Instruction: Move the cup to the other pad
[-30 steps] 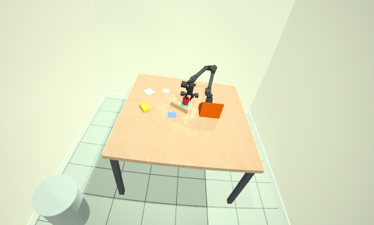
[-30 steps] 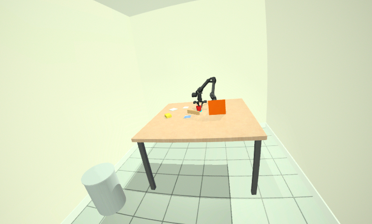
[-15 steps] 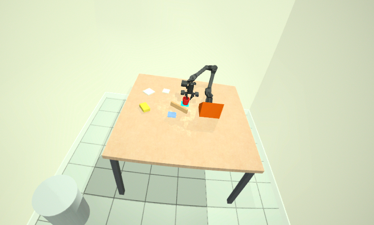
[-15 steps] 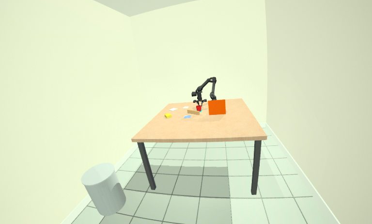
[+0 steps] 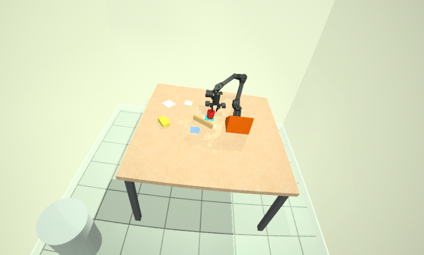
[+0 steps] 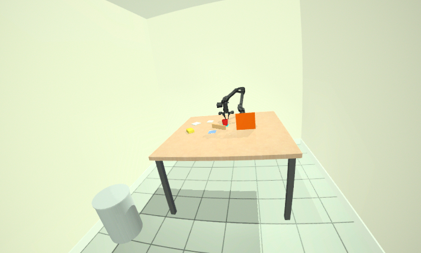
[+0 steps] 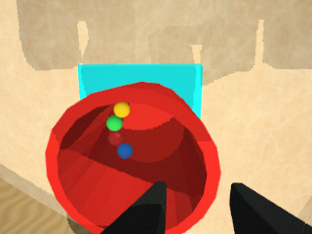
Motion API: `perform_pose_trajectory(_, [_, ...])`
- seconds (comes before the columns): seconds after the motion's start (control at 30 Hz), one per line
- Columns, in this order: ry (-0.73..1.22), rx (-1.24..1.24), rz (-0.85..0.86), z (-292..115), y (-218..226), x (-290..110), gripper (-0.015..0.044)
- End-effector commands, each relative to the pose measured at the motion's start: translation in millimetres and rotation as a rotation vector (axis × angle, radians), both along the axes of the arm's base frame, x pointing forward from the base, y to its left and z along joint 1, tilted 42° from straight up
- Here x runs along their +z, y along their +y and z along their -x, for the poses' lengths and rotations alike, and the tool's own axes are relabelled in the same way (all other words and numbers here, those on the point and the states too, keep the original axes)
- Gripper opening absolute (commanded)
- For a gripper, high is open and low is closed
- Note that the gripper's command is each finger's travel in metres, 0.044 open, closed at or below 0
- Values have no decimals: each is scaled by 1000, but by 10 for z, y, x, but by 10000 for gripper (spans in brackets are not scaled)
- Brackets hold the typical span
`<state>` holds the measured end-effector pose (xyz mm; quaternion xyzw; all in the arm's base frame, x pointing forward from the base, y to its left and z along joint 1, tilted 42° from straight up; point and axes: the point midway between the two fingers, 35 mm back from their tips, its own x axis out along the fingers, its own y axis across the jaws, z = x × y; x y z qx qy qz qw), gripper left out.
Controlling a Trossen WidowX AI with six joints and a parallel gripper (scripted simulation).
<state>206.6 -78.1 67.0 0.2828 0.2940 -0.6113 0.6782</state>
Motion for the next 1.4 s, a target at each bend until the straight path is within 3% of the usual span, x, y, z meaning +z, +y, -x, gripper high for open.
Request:
perform_pose_trajectory(0.0, [-11, 0, 3, -19, 32, 50, 128])
perform_pose_trajectory(0.5, [-9, 1, 5, 40, 132, 115, 128])
perform_pose_trajectory(0.9, [0, 1, 0, 43, 152, 123, 440])
perform_pose_trajectory(1.37, [-5, 1, -1, 89, 480, 454, 440])
